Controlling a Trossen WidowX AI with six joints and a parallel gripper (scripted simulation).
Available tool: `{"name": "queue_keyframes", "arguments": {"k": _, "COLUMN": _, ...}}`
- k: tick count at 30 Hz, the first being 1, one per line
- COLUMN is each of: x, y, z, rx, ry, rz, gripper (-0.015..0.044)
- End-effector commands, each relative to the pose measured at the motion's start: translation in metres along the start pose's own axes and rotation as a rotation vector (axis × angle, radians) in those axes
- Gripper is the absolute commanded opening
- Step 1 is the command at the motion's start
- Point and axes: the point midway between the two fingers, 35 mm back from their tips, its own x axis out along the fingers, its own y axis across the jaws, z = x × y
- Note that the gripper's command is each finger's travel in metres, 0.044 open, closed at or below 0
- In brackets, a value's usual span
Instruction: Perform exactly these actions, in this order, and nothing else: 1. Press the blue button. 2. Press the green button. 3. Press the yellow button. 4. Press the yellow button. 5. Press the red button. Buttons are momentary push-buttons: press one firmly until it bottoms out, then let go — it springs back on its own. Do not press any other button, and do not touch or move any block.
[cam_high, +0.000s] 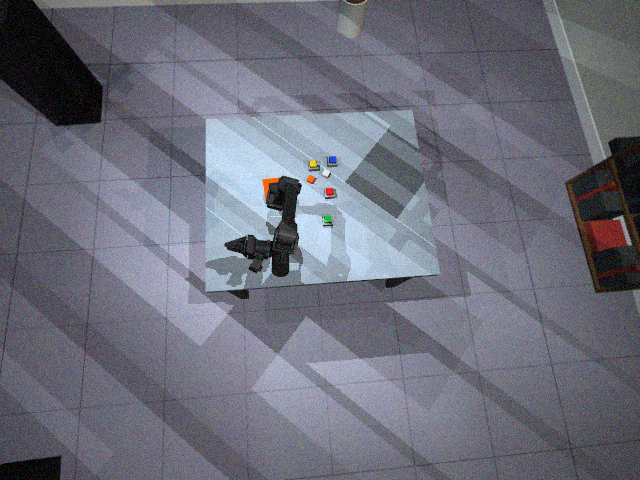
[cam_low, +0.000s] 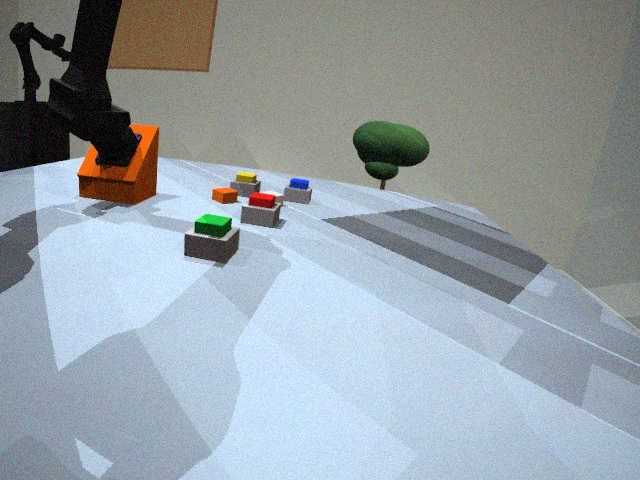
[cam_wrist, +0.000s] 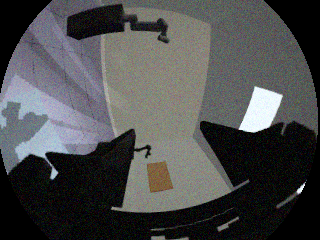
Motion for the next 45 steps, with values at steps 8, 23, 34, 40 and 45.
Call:
{"name": "queue_keyframes", "arguments": {"k": 8, "x": -0.01, "y": 0.089, "z": 0.073, "rx": -0.092, "ry": -0.24, "rz": 0.284, "gripper": 0.04}}
{"name": "queue_keyframes", "arguments": {"k": 23, "x": -0.205, "y": 0.28, "z": 0.148, "rx": -0.266, "ry": -0.627, "rz": 0.871, "gripper": 0.04}}
{"name": "queue_keyframes", "arguments": {"k": 34, "x": -0.391, "y": 0.342, "z": 0.06, "rx": -0.49, "ry": -0.82, "rz": 1.19, "gripper": 0.04}}
{"name": "queue_keyframes", "arguments": {"k": 40, "x": -0.468, "y": 0.348, "z": -0.027, "rx": -0.632, "ry": -0.906, "rz": 1.302, "gripper": 0.04}}
{"name": "queue_keyframes", "arguments": {"k": 45, "x": -0.511, "y": 0.342, "z": -0.112, "rx": -0.754, "ry": -0.973, "rz": 1.361, "gripper": 0.04}}
